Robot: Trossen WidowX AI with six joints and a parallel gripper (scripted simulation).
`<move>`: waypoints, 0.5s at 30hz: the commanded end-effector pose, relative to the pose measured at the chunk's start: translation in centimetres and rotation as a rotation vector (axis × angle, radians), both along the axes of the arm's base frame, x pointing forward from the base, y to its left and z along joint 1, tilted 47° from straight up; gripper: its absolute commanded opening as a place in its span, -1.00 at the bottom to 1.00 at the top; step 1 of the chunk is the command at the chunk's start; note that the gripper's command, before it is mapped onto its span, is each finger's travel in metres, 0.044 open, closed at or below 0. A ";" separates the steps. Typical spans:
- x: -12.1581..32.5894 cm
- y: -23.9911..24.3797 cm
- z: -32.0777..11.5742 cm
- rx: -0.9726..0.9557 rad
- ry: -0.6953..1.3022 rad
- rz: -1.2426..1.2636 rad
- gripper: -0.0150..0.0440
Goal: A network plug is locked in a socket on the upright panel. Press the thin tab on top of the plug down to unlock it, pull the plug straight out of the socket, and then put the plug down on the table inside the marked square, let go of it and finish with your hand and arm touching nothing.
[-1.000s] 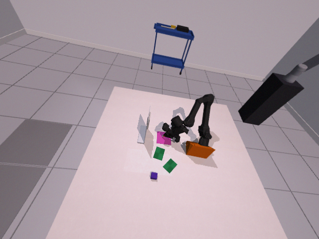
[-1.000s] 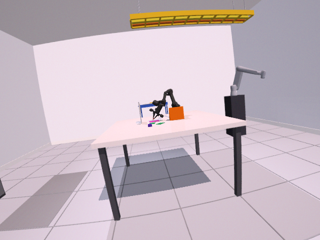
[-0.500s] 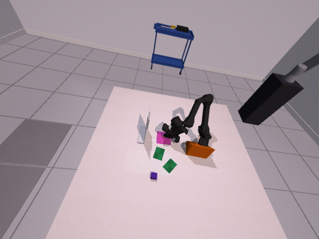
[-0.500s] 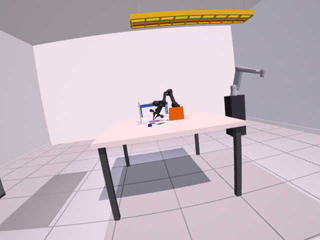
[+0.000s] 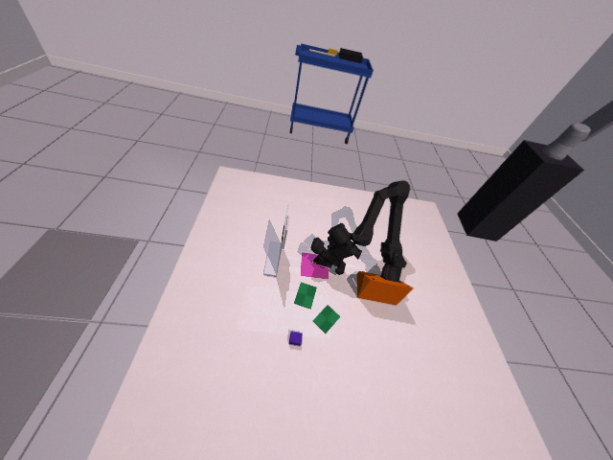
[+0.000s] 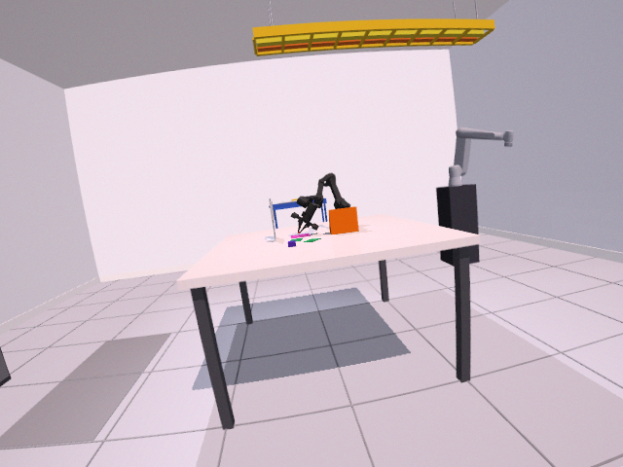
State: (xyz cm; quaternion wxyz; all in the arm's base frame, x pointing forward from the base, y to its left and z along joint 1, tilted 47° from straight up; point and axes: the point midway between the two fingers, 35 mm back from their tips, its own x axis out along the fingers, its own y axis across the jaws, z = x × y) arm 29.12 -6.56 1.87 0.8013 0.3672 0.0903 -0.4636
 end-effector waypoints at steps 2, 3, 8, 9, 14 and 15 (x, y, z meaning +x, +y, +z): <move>0.0 0.0 0.0 0.000 0.000 -0.001 -0.14; 0.0 0.0 0.0 0.000 0.000 -0.001 -0.05; 0.0 0.0 0.0 0.000 0.000 -0.001 0.04; 0.0 0.0 0.0 0.000 0.000 -0.001 0.04; -0.3 0.4 0.2 0.002 0.002 -0.001 0.04; -0.3 0.5 0.2 0.002 0.003 -0.001 0.04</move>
